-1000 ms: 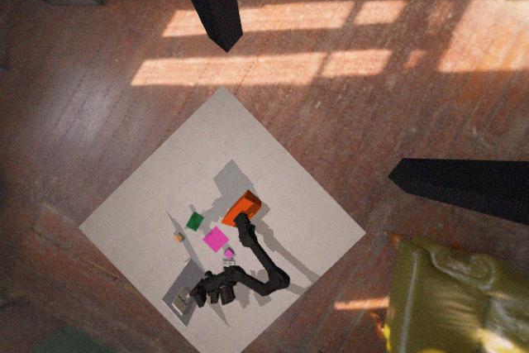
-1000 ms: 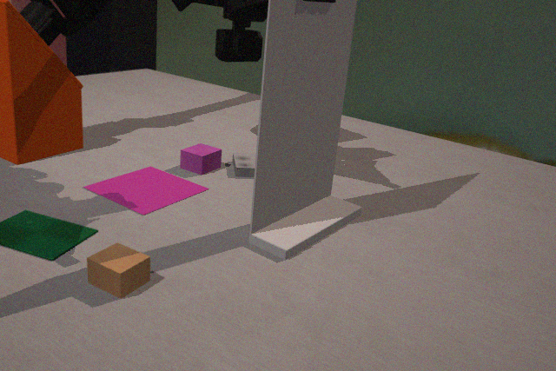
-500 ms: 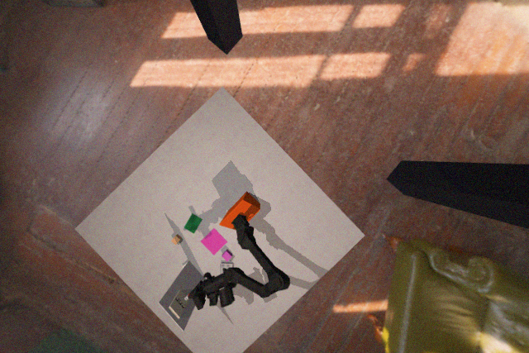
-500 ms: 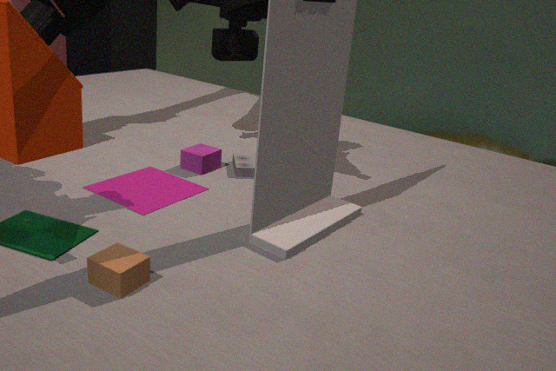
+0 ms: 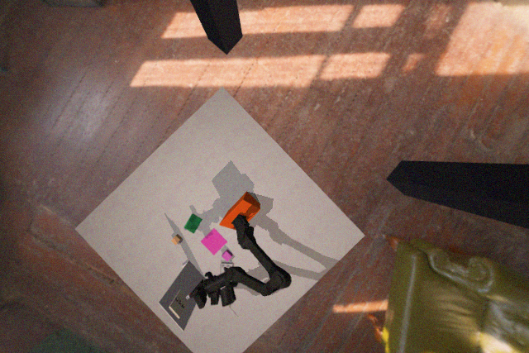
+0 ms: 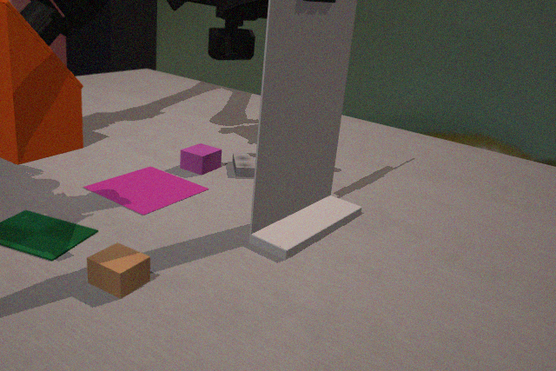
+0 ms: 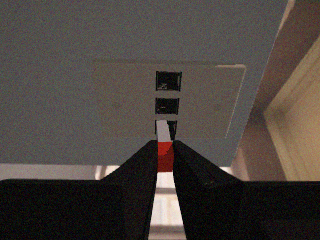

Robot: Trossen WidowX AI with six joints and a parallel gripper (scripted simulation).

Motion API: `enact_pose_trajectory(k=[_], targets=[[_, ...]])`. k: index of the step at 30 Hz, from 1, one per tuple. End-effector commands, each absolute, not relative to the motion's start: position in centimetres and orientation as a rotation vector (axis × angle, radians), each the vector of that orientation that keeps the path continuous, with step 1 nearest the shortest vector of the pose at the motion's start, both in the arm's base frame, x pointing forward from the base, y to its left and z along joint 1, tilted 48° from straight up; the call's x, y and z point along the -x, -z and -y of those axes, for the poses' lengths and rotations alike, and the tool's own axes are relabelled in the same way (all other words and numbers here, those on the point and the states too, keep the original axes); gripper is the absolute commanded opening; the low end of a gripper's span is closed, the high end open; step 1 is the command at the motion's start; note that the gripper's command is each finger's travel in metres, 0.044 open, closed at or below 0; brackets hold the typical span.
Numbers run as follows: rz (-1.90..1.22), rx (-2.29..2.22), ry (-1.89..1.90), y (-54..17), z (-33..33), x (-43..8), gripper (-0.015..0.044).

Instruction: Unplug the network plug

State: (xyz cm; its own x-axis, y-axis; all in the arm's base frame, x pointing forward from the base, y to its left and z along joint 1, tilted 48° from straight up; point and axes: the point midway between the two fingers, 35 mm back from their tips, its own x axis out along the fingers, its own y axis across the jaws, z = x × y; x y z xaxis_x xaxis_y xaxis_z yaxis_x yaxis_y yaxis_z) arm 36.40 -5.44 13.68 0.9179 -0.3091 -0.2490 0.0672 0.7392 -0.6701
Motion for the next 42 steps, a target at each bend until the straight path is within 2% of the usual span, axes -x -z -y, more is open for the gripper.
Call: enact_pose_trajectory(k=[1, 33, 42], targets=[[-0.362, 0.71, 0.214, -13.7, 5.4, -36.1, 0.0], [-0.361, 0.712, 0.211, -13.9, 5.2, -35.0, 0.0], [-0.363, 0.712, 0.211, -15.4, 7.2, -34.0, 0.0]])
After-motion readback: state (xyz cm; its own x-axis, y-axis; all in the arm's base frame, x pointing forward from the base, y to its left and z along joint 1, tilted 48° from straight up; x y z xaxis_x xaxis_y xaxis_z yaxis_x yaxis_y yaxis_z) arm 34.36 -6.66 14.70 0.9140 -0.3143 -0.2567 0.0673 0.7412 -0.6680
